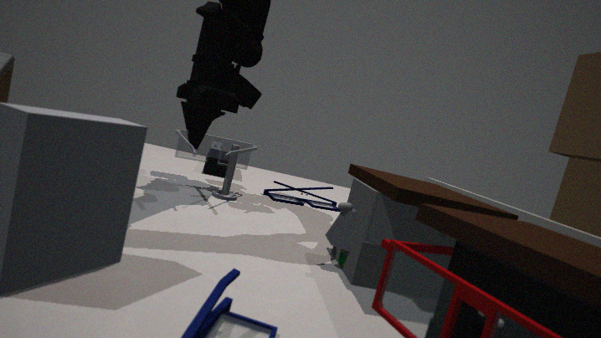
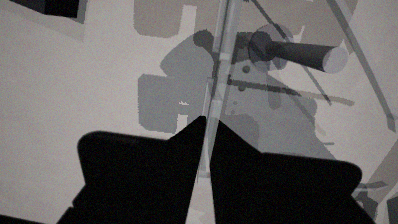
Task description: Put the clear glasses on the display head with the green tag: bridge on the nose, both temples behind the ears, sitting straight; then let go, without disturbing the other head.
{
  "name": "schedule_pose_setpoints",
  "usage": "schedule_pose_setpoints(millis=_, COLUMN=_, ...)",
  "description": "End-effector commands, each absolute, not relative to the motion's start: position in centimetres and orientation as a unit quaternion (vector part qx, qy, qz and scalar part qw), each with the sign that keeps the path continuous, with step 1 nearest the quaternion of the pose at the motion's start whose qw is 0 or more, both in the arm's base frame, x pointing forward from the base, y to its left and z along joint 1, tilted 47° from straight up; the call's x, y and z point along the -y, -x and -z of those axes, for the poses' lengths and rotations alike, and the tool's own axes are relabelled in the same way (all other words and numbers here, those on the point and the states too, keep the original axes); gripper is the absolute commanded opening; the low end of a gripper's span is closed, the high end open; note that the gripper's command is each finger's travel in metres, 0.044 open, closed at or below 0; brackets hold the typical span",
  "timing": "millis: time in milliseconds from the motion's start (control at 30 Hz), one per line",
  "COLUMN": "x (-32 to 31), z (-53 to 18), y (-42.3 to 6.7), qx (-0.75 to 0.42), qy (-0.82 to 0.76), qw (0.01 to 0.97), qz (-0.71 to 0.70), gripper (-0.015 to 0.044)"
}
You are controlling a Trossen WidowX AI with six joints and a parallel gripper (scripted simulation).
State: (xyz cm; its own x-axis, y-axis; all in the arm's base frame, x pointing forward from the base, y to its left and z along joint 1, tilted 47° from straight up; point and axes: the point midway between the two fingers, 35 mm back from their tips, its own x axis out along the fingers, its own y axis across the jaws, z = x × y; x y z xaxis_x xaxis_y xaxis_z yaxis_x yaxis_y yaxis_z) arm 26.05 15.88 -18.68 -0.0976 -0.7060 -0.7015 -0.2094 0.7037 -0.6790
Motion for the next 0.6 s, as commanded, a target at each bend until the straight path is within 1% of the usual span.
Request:
schedule_pose_setpoints(millis=0, x=-15.8, z=18.8, y=-25.7, qx=-0.709, qy=0.326, qw=0.589, qz=0.209, gripper=0.0000)
schedule_pose_setpoints(millis=567, x=-16.3, z=19.1, y=-24.5, qx=-0.709, qy=0.326, qw=0.589, qz=0.209, gripper=0.0000)
